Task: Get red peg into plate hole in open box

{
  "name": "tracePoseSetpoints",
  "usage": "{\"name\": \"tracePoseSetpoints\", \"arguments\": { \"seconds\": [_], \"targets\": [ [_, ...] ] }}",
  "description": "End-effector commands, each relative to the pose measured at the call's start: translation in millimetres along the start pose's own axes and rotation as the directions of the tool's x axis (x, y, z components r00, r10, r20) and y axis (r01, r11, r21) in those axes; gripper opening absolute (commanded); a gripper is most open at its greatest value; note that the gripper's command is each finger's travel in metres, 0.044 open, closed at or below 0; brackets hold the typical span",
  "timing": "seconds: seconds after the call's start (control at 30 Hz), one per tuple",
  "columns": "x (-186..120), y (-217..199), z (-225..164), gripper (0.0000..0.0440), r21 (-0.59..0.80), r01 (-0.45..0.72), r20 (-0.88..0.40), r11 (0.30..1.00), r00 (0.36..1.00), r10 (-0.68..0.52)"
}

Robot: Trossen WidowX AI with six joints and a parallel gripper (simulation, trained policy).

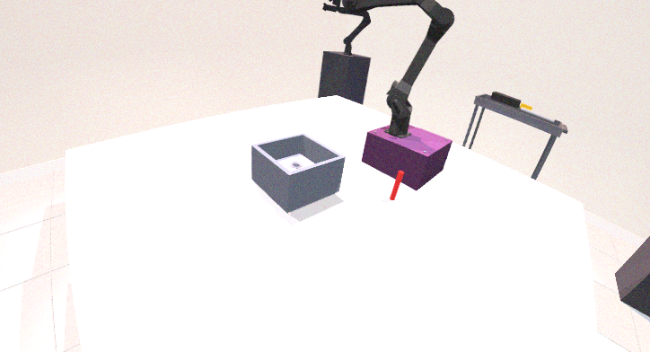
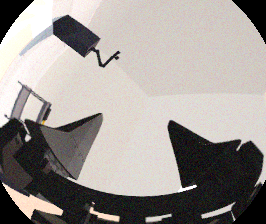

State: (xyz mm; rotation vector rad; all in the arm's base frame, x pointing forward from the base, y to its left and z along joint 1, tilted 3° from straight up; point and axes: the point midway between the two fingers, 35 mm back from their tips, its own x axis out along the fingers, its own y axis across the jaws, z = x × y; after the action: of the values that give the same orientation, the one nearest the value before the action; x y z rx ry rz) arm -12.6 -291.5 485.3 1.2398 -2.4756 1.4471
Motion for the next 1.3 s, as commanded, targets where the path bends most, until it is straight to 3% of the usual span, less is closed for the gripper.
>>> {"name": "tracePoseSetpoints", "arguments": {
  "seconds": [0.0, 0.07, 0.33, 0.6, 0.9, 1.27],
  "targets": [
    [-2, -4, 3, 0.0416, 0.024, 0.011, 0.010, 1.000, 1.000, -0.011],
    [-7, -14, 13, 0.0440, 0.075, 0.039, 0.045, 0.996, 0.998, -0.042],
    [-43, -48, 57, 0.0440, 0.259, 0.078, 0.230, 0.963, 0.963, -0.140],
    [-93, -76, 95, 0.0440, 0.422, 0.042, 0.408, 0.906, 0.883, -0.231],
    [-162, -99, 124, 0.0440, 0.556, -0.076, 0.583, 0.828, 0.745, -0.323],
    [-256, -112, 140, 0.0440, 0.608, -0.303, 0.751, 0.734, 0.522, -0.406]
  ]
}}
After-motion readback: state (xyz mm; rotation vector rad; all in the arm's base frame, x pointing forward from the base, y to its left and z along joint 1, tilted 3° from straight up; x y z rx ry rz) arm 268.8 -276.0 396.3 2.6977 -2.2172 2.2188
